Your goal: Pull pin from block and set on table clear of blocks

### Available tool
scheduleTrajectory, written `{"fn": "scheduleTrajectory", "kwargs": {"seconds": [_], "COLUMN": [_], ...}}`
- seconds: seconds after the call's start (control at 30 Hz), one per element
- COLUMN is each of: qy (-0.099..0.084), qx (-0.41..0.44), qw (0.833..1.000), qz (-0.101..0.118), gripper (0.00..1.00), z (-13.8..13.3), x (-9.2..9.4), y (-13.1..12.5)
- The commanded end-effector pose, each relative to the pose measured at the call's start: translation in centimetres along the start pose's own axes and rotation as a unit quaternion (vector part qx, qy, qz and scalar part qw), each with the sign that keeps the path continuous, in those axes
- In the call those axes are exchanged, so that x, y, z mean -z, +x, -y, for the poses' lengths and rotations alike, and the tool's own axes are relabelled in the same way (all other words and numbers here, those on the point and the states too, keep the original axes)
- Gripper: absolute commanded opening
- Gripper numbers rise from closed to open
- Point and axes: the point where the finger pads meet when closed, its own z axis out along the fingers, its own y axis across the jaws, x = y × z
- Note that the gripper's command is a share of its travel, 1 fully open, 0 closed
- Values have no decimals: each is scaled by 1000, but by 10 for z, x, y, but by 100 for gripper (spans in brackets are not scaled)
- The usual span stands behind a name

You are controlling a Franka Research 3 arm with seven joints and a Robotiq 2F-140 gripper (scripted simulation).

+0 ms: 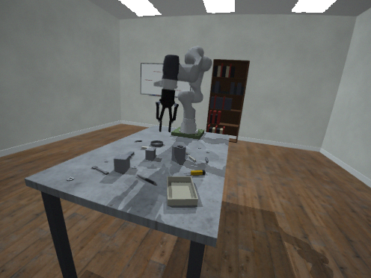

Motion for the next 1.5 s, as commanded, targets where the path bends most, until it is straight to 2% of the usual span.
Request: {"fn": "scheduleTrajectory", "kwargs": {"seconds": [0.0,0.43,0.67,1.1,1.33,1.47], "qy": [0,0,2,3,7,7], "qx": [6,8,2,2,-12,-14], "qw": [1000,1000,1000,1000,1000,1000], "qz": [-2,-6,-15,-15,-20,-21], "gripper": [39,39,39,39,39,39], "z": [-3,-5,-1,-1,16,18], "x": [-10,-17,-43,-43,-60,-63], "y": [-1,0,10,10,23,25]}}
